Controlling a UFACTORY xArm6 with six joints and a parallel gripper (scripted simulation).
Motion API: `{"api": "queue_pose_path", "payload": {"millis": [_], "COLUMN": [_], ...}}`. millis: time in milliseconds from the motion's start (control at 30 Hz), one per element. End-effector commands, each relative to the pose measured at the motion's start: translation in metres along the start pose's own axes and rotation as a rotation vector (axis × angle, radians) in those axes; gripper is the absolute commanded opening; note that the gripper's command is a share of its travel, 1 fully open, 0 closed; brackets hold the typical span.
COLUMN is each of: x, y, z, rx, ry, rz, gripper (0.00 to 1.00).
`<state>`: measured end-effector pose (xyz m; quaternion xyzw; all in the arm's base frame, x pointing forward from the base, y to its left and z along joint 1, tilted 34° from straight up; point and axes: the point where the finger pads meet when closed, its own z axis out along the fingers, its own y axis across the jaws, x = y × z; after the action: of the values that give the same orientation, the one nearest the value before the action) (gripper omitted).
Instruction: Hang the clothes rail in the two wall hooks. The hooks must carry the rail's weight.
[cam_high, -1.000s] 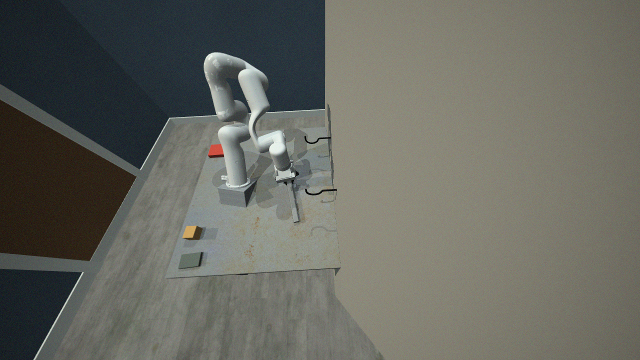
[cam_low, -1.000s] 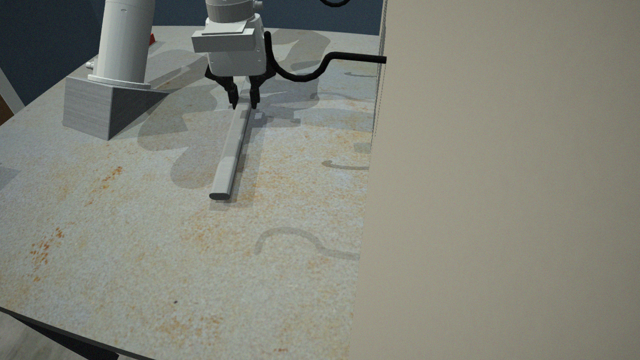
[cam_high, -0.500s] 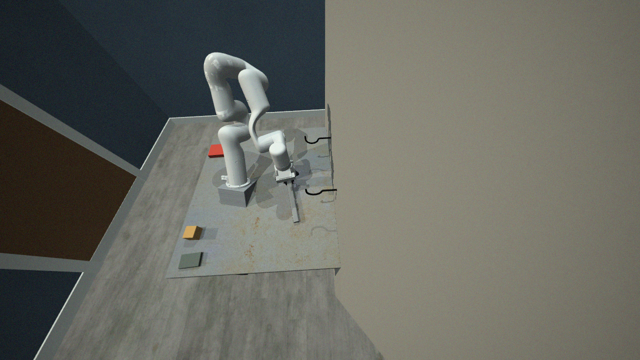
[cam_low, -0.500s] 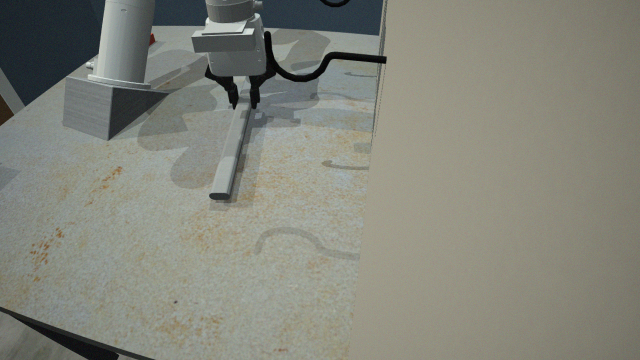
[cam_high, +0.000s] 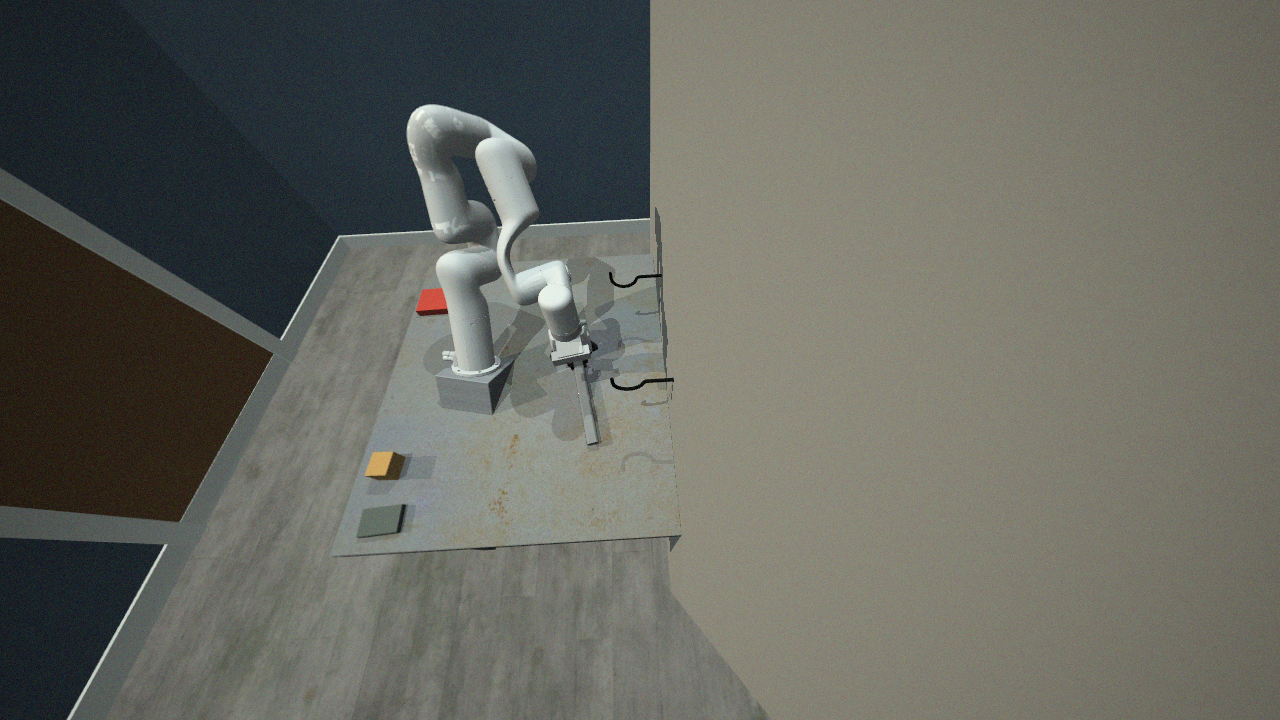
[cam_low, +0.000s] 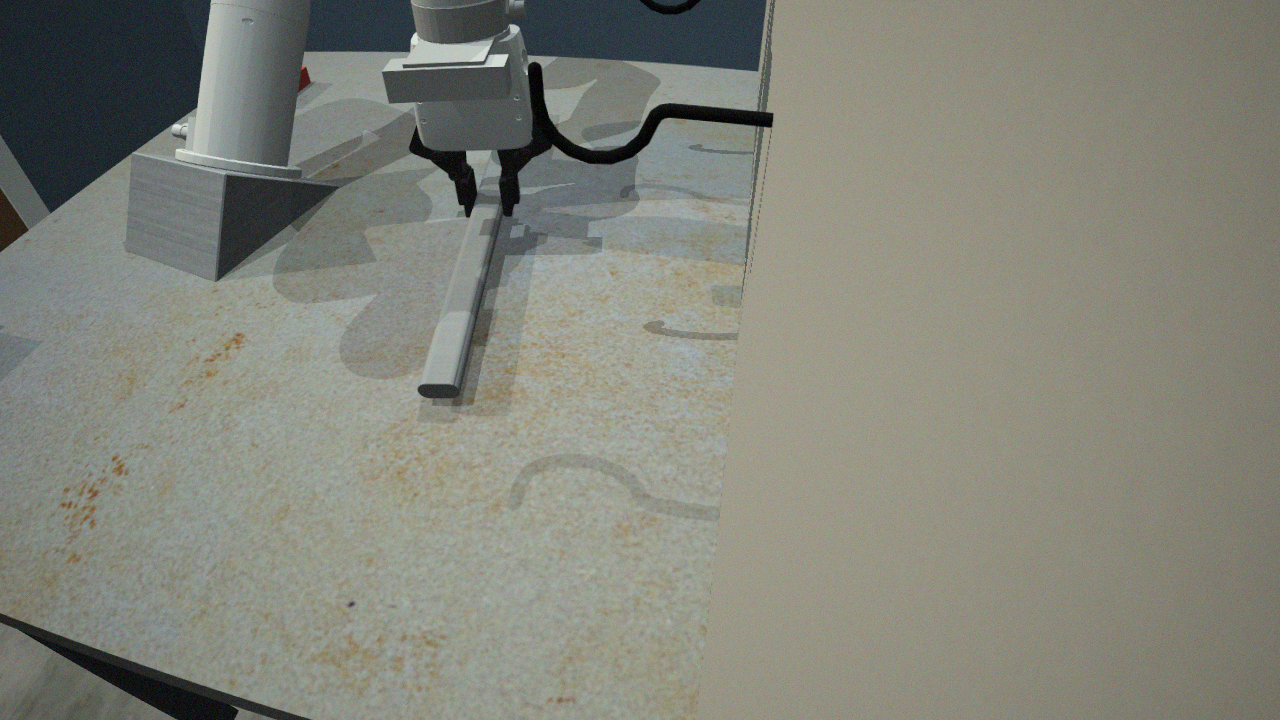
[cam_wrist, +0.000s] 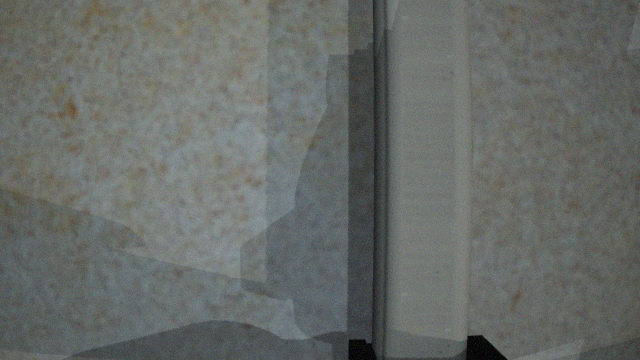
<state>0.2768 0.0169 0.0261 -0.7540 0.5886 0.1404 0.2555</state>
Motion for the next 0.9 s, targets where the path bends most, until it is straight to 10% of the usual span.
{"api": "queue_pose_path", "payload": {"millis": [0, 867], "x": [0.001, 0.001], "y": [-0.001, -0.001], "z": [-0.004, -0.019], "rx": [0.002, 0.002], "ry": [0.002, 0.002], "rz": [-0.001, -0.001], "gripper": [0.00, 0.00]}}
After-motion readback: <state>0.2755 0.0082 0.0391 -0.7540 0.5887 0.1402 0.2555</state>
